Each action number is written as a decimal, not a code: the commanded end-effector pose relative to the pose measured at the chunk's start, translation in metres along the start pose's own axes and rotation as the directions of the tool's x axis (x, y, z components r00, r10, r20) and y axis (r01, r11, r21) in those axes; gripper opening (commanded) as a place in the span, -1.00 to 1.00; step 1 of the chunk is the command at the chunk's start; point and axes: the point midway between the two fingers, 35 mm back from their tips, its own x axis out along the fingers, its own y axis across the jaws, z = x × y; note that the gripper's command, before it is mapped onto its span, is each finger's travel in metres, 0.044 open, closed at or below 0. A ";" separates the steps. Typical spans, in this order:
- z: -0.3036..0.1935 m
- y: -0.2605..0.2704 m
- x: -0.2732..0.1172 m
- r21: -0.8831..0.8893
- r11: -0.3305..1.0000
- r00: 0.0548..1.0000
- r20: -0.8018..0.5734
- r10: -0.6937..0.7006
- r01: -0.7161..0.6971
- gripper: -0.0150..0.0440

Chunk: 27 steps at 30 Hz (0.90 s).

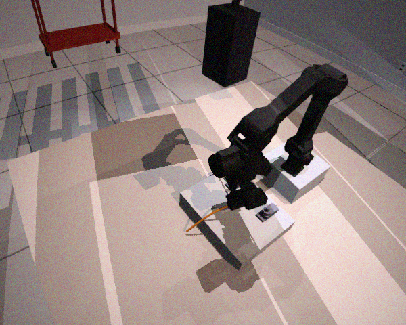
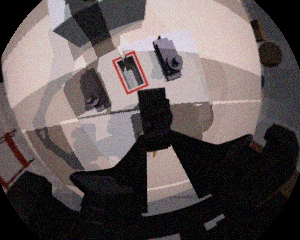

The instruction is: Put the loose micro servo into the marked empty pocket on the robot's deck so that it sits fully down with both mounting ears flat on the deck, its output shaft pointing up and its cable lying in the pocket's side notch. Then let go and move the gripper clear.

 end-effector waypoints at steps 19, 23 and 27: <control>-0.001 0.000 -0.001 0.690 0.724 1.000 -0.004 -0.004 0.006 -0.49; -0.001 0.000 -0.001 0.783 0.622 1.000 -0.004 -0.004 0.006 -0.49; -0.001 0.000 -0.001 0.861 0.509 1.000 -0.004 -0.004 0.006 -0.49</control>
